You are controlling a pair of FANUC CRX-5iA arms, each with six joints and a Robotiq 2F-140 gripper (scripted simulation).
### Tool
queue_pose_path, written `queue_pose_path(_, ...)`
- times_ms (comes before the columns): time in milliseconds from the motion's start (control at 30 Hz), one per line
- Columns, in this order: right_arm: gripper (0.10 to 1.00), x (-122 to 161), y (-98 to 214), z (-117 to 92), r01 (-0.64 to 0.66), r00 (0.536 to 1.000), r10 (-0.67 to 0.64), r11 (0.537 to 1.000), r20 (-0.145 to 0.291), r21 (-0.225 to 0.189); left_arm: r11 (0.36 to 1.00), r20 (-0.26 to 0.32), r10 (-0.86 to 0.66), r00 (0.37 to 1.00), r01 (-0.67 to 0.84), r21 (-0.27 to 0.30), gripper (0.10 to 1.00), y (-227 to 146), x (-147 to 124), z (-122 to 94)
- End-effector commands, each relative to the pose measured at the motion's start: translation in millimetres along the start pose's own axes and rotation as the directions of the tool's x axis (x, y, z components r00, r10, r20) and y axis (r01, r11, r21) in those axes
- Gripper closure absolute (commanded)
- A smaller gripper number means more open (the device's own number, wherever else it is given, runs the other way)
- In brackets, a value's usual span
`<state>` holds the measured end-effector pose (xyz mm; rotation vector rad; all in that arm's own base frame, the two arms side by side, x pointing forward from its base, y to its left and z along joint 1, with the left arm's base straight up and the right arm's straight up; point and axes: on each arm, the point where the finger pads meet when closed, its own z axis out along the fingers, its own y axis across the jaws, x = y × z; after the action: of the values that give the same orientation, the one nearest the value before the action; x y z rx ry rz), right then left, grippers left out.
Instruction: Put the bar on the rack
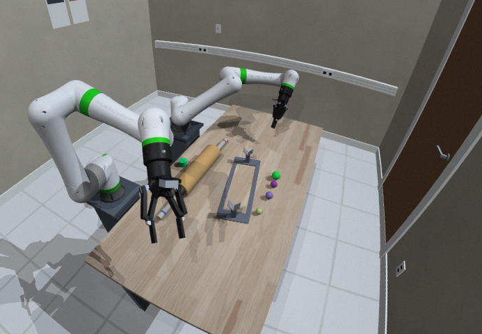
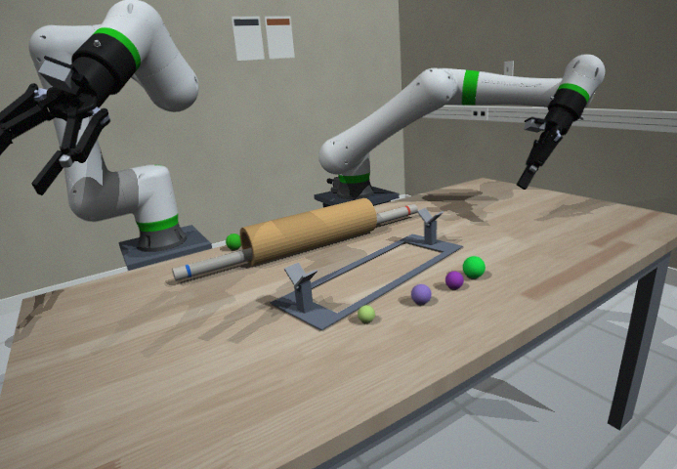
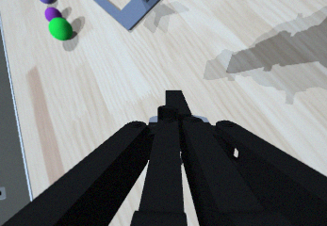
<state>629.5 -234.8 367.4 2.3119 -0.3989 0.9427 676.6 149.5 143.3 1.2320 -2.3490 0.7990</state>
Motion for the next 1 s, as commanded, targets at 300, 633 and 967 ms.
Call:
queue_pose_path(300, 0.475, 1.0, 0.4, -0.6, -0.001, 1.0, 0.001, 1.0, -0.002, 0.0, 1.0, 0.002, 0.001, 1.0, -0.001, 0.001, 1.0, -0.7, 0.7, -1.2)
queue_pose_path(633, 0.475, 1.0, 0.4, -0.6, -0.001, 1.0, 0.001, 1.0, -0.002, 0.0, 1.0, 0.002, 0.001, 1.0, -0.001, 0.001, 0.513, -0.7, 0.7, -1.2)
queue_pose_path(967, 0.475, 1.0, 0.4, -0.6, -0.001, 1.0, 0.001, 1.0, -0.002, 0.0, 1.0, 0.002, 0.001, 1.0, -0.001, 0.001, 0.513, -0.7, 0.7, -1.2)
